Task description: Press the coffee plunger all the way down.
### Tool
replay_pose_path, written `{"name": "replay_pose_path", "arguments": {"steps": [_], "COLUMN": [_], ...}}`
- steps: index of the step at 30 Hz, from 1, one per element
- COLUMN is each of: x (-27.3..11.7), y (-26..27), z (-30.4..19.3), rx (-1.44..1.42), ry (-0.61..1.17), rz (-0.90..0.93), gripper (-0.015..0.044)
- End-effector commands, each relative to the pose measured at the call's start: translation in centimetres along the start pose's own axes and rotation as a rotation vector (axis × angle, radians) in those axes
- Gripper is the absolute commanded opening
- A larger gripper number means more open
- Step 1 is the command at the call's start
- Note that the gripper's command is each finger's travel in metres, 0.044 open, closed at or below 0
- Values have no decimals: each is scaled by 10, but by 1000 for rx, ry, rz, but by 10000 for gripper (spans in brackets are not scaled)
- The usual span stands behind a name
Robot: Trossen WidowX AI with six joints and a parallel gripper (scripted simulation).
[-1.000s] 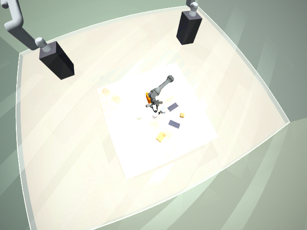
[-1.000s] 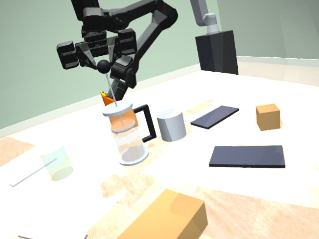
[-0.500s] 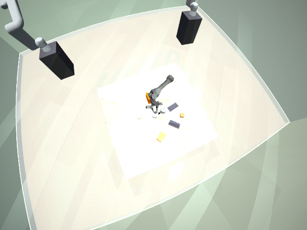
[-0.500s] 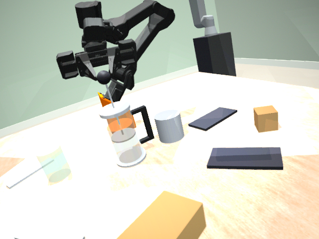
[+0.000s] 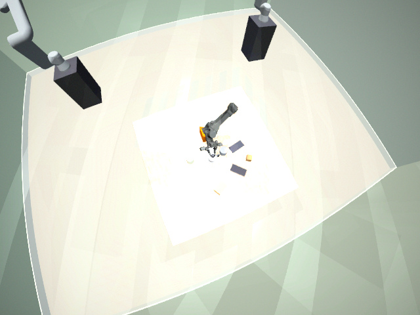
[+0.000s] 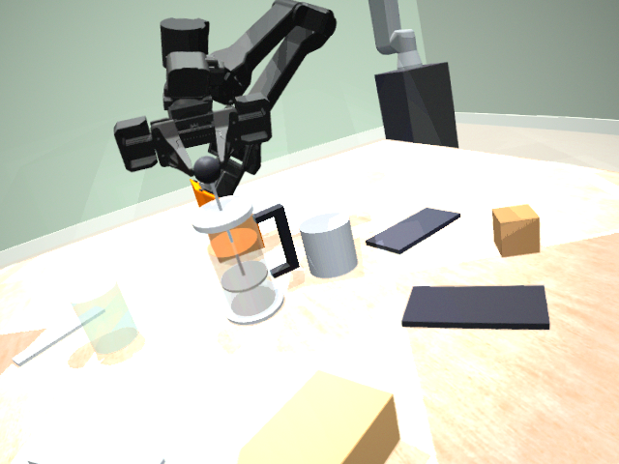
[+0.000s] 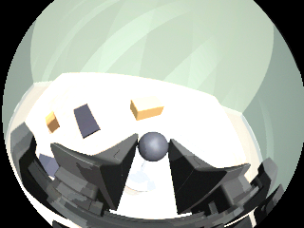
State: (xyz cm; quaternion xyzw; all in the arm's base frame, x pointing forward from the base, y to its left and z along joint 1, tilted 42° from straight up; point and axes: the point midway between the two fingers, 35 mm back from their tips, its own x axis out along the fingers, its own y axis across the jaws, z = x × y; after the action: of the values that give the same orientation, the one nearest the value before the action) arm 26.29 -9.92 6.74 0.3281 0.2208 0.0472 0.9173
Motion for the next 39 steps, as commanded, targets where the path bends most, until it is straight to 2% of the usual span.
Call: {"name": "replay_pose_path", "arguments": {"steps": [1, 39], "x": [7, 17], "y": [2, -5], "z": [-24, -17], "rx": [58, 57], "ry": [56, 55], "rz": [10, 11], "gripper": [123, 123]}}
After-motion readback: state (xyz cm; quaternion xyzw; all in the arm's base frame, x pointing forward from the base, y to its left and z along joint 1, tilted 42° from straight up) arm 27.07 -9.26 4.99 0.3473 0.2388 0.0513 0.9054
